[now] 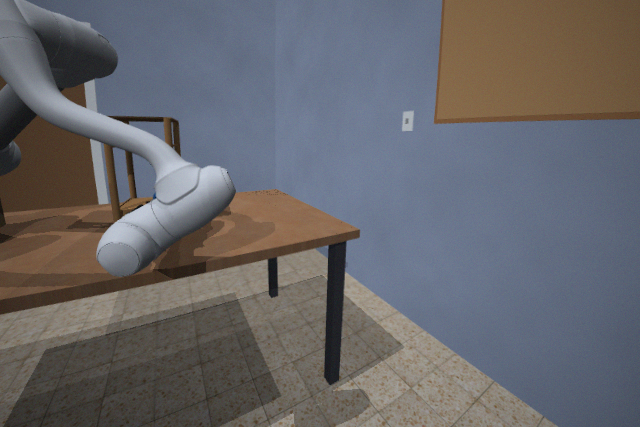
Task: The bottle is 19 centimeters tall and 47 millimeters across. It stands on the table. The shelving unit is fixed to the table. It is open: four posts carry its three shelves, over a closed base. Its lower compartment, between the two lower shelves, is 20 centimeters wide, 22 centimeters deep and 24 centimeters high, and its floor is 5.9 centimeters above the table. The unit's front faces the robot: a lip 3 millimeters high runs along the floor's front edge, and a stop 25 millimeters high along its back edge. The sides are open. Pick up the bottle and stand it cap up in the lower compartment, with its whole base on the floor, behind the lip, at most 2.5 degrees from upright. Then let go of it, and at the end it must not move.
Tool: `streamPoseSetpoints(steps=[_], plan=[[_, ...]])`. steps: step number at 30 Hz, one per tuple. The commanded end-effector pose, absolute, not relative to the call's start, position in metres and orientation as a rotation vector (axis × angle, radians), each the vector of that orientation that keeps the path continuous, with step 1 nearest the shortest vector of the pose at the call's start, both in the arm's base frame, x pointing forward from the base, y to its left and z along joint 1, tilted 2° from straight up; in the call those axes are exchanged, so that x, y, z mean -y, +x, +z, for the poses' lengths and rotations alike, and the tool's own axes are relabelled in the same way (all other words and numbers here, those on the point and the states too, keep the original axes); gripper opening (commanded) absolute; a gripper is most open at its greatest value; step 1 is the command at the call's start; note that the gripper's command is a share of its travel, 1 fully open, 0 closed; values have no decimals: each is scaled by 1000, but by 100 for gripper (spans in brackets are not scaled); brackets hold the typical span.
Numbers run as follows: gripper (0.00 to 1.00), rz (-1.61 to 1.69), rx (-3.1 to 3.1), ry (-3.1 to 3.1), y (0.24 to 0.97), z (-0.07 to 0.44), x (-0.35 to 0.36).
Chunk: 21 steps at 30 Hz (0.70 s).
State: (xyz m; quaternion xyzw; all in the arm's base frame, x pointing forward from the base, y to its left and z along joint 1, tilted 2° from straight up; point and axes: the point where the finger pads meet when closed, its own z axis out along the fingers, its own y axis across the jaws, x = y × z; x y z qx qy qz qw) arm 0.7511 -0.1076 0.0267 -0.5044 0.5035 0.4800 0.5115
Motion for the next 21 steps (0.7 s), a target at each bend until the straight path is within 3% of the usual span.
streamPoseSetpoints(steps=[1,21], plan=[[0,1155,-1211,-1214,751,28,108],[0,1155,-1211,-1214,750,65,107]])
